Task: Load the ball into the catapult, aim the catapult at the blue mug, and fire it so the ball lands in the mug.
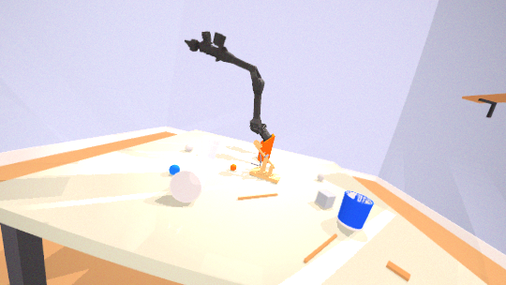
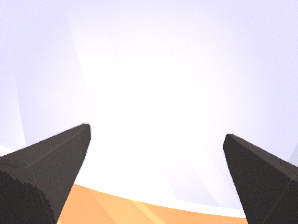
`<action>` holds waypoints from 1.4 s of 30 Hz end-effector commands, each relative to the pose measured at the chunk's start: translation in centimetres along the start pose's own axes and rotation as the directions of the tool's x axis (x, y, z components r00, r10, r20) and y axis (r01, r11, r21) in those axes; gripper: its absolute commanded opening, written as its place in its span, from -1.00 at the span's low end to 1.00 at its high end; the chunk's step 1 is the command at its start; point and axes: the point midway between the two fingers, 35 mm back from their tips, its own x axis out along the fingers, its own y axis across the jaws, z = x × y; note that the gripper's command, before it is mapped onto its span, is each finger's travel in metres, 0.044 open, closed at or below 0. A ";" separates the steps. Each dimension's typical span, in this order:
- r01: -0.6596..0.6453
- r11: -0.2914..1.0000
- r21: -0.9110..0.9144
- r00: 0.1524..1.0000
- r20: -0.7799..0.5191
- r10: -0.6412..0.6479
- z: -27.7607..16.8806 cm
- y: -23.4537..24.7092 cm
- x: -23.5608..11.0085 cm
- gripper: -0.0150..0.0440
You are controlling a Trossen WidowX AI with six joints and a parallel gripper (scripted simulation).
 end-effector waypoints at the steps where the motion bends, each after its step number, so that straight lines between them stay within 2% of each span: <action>1: 0.000 1.000 0.001 1.000 -0.001 0.000 0.0 0.0 0.0 0.95; 2: -0.001 1.000 0.002 1.000 -0.003 0.001 -0.1 0.0 0.0 1.00; 11: -0.019 0.998 0.056 0.997 -0.077 0.023 -3.4 0.1 1.1 1.00; 21: -0.057 0.989 0.133 0.969 -0.232 0.087 -10.0 1.7 2.4 1.00; 31: -0.128 0.970 0.207 0.896 -0.395 0.202 -17.3 5.7 2.6 1.00; 42: -0.214 0.939 0.269 0.789 -0.519 0.328 -22.9 10.9 1.3 1.00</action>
